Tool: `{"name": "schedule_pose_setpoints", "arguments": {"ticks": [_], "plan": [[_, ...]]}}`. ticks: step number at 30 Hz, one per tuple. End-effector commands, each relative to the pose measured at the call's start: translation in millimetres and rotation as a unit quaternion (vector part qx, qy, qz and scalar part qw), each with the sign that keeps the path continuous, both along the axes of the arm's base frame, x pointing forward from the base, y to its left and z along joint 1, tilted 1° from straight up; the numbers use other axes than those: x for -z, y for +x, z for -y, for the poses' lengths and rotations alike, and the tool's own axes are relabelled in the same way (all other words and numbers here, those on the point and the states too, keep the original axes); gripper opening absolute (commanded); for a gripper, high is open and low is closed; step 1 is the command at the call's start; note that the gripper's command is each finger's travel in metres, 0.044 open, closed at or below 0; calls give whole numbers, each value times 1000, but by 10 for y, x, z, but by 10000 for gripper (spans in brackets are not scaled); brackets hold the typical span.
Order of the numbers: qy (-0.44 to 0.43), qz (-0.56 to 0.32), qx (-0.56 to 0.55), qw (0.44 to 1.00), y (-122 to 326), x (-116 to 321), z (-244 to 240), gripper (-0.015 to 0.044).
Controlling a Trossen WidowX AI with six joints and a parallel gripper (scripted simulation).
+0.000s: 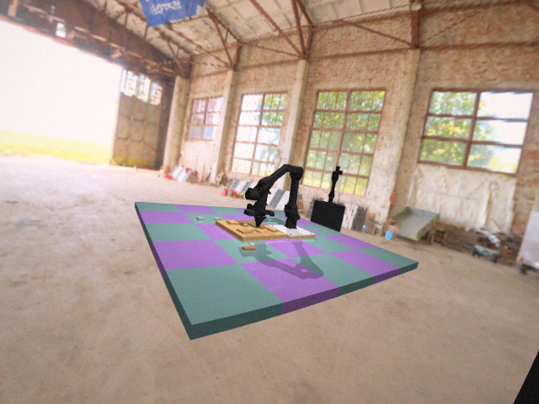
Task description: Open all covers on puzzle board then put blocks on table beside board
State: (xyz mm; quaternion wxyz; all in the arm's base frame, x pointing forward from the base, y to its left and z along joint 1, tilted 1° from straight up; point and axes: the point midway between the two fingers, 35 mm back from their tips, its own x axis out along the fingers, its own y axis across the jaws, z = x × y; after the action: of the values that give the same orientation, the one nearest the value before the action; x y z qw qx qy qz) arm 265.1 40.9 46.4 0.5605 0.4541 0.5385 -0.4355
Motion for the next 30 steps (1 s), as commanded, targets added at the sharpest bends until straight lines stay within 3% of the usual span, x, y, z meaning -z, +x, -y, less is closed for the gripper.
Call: {"name": "schedule_pose_setpoints", "arguments": {"ticks": [1,30], "plan": [[-1,0,0,1000,3,0,45,0],[-1,0,0,1000,25,-185,198,0]]}}
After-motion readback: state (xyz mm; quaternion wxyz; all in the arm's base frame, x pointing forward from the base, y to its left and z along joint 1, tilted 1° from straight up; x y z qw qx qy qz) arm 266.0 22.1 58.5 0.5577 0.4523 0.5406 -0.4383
